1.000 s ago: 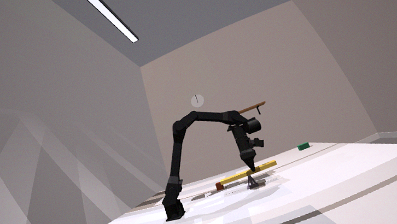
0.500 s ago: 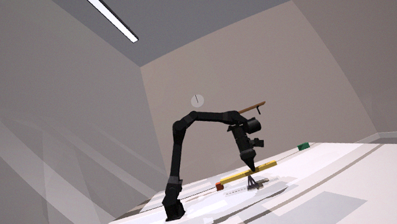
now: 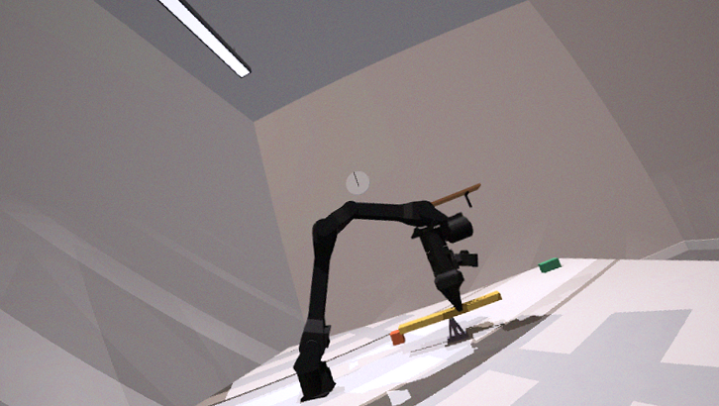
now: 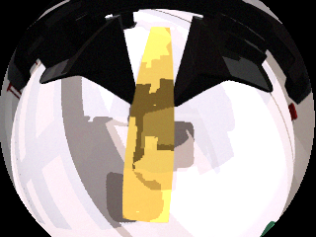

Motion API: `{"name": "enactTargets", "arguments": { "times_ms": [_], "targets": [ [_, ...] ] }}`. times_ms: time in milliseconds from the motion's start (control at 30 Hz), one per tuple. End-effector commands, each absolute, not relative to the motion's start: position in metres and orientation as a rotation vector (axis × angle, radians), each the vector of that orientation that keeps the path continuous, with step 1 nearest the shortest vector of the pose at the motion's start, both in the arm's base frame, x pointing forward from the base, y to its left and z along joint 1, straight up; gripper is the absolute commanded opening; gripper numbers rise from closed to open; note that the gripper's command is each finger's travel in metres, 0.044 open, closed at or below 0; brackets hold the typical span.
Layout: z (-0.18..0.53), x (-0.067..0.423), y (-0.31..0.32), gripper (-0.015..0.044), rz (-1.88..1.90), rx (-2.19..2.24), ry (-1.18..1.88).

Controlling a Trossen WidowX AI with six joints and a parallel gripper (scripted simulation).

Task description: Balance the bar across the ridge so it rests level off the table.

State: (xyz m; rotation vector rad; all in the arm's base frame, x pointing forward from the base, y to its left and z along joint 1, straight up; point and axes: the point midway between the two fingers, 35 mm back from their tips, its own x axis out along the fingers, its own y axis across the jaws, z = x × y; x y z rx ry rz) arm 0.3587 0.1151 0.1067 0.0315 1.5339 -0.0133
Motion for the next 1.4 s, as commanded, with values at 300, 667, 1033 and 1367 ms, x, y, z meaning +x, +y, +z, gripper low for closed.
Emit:
{"name": "enactTargets", "arguments": {
  "times_ms": [300,667,1033,1367],
  "targets": [
    [0.1029,0.3588,0.1153,0.0,-0.011,0.029,1.537],
    [0.106,0.359,0.1153,0.0,-0.011,0.029,1.537],
    [0.107,0.3592,0.1152,0.0,-0.013,0.032,1.532],
    [0.107,0.3592,0.1152,0.0,-0.013,0.032,1.532]
  ]
}}
